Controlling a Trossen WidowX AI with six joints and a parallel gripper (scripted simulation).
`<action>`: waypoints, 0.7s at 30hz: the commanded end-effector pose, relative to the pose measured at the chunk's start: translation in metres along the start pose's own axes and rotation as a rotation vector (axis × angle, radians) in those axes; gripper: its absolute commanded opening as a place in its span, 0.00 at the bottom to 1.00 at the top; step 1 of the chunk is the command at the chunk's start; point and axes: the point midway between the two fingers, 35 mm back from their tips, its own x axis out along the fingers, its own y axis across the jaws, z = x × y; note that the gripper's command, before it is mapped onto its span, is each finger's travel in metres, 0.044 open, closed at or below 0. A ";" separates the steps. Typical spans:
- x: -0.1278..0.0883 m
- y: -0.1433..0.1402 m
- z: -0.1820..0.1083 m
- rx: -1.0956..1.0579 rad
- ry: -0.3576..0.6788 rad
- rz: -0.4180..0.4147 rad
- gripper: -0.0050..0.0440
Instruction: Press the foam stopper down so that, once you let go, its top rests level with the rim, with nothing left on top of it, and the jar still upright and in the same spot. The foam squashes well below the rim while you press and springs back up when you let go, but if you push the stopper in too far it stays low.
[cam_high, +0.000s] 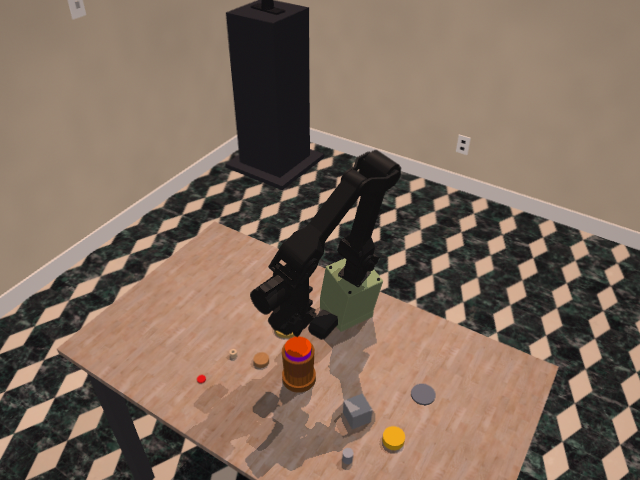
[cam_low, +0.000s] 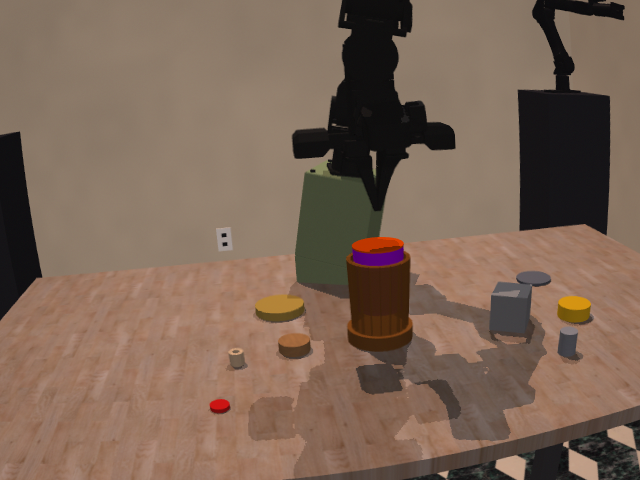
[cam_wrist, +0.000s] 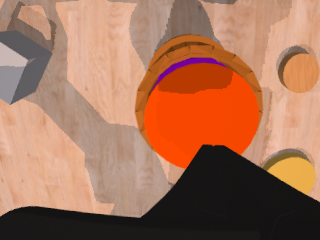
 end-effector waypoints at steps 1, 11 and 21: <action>0.008 0.000 0.001 0.005 -0.015 -0.006 0.10; 0.025 0.000 0.000 0.005 -0.014 -0.006 0.10; 0.037 0.000 0.002 0.005 -0.014 -0.006 0.10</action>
